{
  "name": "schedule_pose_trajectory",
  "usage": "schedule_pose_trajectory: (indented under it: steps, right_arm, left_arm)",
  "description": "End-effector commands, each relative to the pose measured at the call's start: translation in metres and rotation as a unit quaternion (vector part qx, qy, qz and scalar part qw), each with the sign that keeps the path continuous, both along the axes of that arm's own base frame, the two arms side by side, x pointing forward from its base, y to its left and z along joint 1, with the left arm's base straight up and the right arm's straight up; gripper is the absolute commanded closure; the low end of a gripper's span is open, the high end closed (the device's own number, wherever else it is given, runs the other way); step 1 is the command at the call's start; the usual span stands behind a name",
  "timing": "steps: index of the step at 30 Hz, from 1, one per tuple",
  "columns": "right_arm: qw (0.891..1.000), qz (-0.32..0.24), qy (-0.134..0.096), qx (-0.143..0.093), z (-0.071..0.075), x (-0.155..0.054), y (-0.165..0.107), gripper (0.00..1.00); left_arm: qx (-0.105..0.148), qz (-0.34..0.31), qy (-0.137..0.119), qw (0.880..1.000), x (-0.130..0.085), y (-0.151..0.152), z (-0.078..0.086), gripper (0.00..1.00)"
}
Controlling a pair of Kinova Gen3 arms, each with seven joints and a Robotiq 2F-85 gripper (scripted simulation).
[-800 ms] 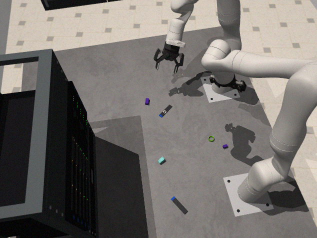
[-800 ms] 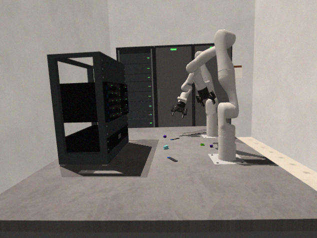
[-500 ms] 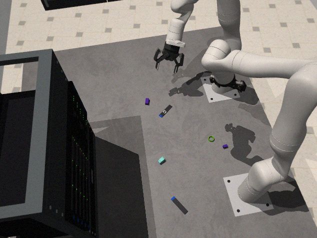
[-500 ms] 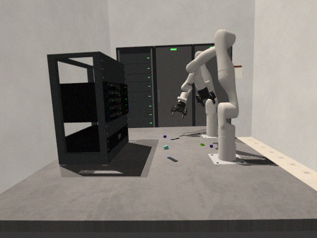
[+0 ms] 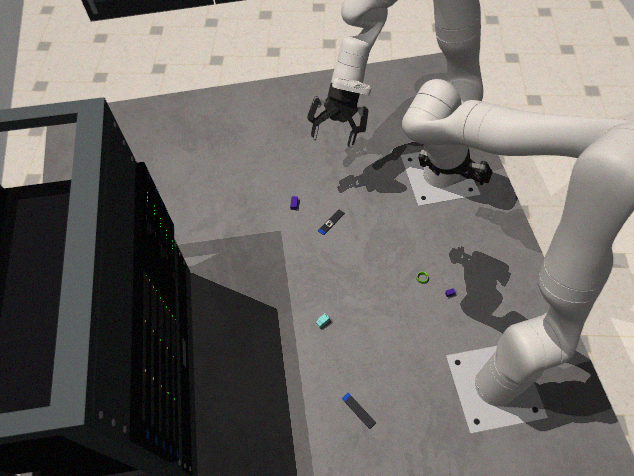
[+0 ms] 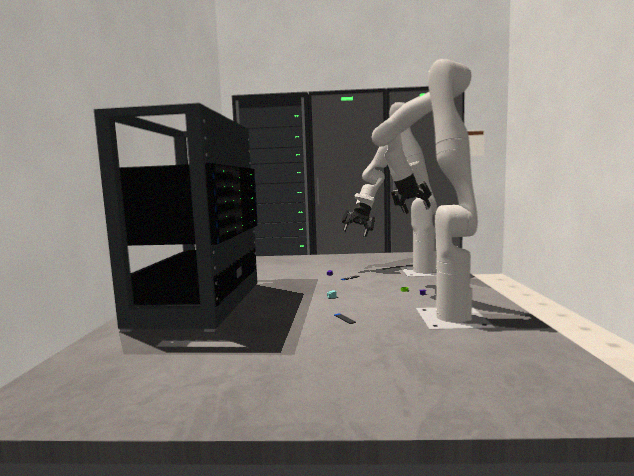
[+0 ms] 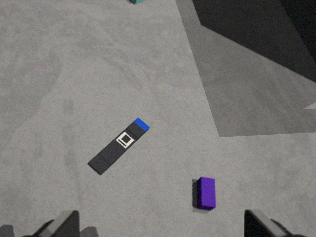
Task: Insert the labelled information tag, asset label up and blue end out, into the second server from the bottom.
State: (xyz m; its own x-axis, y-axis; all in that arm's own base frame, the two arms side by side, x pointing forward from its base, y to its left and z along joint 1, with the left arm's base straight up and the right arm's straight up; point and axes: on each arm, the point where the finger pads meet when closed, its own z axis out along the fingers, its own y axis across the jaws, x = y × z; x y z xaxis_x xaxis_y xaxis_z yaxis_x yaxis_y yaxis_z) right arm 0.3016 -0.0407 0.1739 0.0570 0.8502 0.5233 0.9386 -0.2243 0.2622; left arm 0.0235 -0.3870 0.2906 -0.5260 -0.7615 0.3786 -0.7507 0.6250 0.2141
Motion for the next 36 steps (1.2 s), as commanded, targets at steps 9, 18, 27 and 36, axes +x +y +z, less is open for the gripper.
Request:
schedule_pose_trajectory:
  steps: [9, 18, 27, 36]
  right_arm:
    - [1.000, 0.000, 0.000, 0.000, 0.000, 0.000, 0.000, 0.002]
    - [1.000, 0.000, 0.000, 0.000, 0.000, 0.000, 0.000, 0.002]
    - [1.000, 0.000, 0.000, 0.000, 0.000, 0.000, 0.000, 0.002]
    - [1.000, 0.000, 0.000, 0.000, 0.000, 0.000, 0.000, 0.002]
  left_arm:
    - [-0.009, -0.008, -0.009, 1.000, 0.016, 0.002, 0.001, 0.002]
    - [-0.021, -0.019, -0.022, 0.999, 0.040, 0.006, 0.001, 0.002]
    - [-0.033, -0.033, -0.038, 0.998, 0.068, 0.013, 0.001, 0.002]
    - [-0.050, -0.056, -0.064, 0.995, 0.112, 0.028, 0.001, 0.002]
